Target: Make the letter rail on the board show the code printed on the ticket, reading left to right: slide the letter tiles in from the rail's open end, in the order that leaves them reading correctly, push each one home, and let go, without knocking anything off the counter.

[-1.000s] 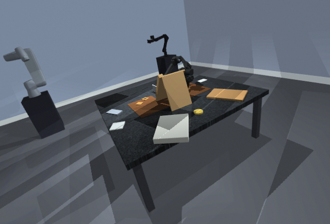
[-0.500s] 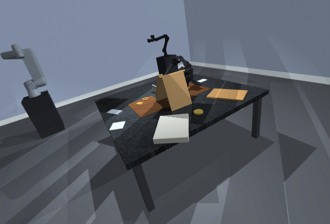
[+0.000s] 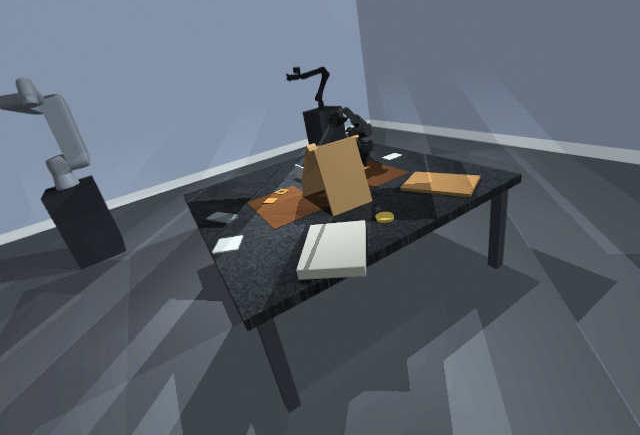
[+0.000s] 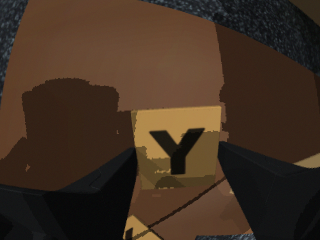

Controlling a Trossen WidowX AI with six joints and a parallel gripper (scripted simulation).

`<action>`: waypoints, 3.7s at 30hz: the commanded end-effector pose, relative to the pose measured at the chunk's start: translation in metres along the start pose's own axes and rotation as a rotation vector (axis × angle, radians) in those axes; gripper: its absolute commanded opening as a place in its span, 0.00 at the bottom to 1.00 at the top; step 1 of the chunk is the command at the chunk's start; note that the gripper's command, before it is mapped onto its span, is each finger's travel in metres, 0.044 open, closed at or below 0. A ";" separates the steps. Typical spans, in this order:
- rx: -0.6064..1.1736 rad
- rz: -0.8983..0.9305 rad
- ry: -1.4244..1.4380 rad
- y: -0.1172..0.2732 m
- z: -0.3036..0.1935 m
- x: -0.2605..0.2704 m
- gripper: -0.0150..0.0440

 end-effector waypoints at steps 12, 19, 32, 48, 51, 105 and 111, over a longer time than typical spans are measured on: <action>-0.345 -0.123 -0.231 0.031 0.012 -0.015 0.25; -0.542 -0.153 -0.321 0.052 0.018 -0.019 0.25; -0.672 -0.155 -0.375 0.066 0.020 -0.020 0.25; -0.672 -0.155 -0.375 0.065 0.018 -0.025 0.25; -0.672 -0.155 -0.375 0.065 0.017 -0.026 0.25; -0.671 -0.156 -0.375 0.064 0.005 -0.051 0.25; -0.671 -0.156 -0.375 0.064 0.004 -0.053 0.25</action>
Point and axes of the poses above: the point midway between the two fingers, 35 mm back from their tips, its own y axis back along the fingers, its own x axis across the jaws, z = x × y, the point moved 7 cm from there along y, back along the fingers, and after that the axes turned 3 degrees about y, right-handed, at the moved point
